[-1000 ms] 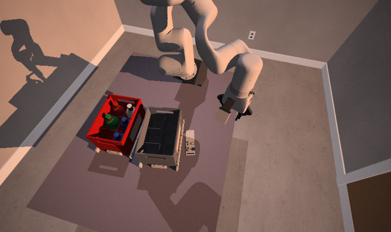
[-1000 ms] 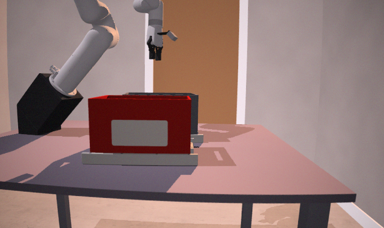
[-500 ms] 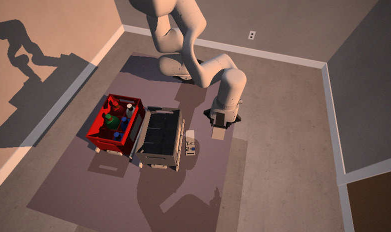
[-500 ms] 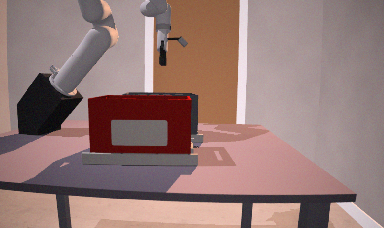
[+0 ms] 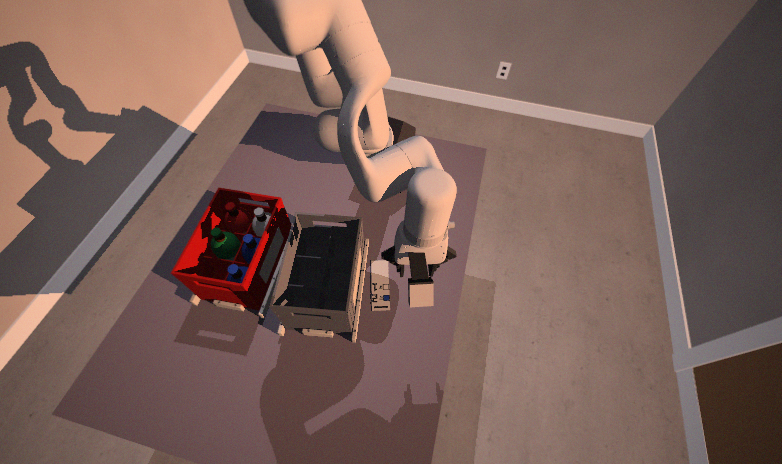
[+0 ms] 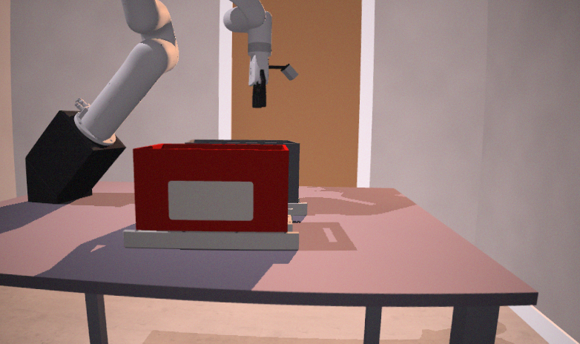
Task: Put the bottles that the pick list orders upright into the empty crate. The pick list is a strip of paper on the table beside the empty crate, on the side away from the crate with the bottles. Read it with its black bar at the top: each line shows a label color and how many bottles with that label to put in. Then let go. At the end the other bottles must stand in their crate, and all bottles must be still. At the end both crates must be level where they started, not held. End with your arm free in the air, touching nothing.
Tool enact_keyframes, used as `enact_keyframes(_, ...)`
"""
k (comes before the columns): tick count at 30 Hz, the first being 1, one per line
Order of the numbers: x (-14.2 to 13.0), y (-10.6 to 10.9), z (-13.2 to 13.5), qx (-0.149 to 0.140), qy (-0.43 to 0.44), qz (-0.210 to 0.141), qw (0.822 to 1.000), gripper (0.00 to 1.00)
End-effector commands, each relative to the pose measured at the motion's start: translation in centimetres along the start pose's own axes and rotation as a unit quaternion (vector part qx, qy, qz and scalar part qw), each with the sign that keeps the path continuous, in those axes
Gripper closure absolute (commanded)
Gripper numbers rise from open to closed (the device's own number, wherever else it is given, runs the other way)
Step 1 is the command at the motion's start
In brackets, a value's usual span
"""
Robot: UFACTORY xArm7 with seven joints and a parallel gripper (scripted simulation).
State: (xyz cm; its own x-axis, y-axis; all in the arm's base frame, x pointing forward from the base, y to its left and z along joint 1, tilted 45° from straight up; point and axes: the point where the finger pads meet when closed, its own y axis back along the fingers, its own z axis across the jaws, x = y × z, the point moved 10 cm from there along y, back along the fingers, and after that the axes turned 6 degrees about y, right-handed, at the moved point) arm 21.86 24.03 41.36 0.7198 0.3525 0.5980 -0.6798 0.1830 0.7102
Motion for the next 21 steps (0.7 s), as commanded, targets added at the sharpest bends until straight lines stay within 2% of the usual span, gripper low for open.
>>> enact_keyframes(1, 1.2, -1.0, 1.9, 0.003, 0.003, 0.002, 1.0, 0.35)
enact_keyframes(11, 3.3, -3.3, 5.8, 0.003, 0.003, 0.002, 1.0, 0.35)
enact_keyframes(21, 3.9, -3.9, 6.8, 0.003, 0.003, 0.002, 1.0, 0.35)
